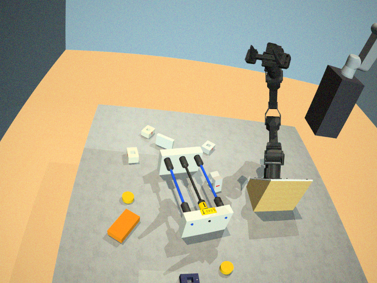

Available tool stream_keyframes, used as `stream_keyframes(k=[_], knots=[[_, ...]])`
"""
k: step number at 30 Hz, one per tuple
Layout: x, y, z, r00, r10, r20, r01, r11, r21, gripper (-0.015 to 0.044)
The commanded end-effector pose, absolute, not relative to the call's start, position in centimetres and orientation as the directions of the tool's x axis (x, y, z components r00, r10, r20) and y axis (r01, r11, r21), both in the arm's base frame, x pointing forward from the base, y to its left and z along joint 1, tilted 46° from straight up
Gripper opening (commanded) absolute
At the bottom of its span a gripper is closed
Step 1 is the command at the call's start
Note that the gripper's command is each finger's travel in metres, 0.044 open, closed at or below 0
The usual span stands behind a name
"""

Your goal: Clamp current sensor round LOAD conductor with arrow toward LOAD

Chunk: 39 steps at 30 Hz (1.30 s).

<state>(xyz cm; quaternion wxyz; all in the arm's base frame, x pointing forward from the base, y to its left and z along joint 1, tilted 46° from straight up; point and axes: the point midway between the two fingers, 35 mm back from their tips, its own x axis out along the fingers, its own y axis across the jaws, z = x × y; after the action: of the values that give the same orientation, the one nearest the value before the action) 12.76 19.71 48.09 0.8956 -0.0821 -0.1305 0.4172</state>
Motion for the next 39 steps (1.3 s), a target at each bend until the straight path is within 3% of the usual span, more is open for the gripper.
stream_keyframes(k=[1, 14, 20, 25, 32, 39], knots=[[17.2, 19.2, 45.6, 0.728, 0.671, 0.141, -0.639, 0.738, -0.216, 0.0440], [29.2, 8.6, 37.0, 0.966, 0.245, 0.083, -0.239, 0.968, -0.078, 0.0440], [31.5, 0.9, 32.8, 0.998, 0.025, 0.053, -0.025, 1.000, -0.008, 0.0440], [31.7, 0.1, 32.1, 0.999, 0.002, 0.040, -0.002, 1.000, 0.003, 0.0440], [37.0, 5.2, 25.8, 0.935, 0.076, -0.346, -0.050, 0.995, 0.086, 0.0440], [38.7, 11.8, 16.8, 0.701, 0.070, -0.710, -0.055, 0.998, 0.044, 0.0440]])
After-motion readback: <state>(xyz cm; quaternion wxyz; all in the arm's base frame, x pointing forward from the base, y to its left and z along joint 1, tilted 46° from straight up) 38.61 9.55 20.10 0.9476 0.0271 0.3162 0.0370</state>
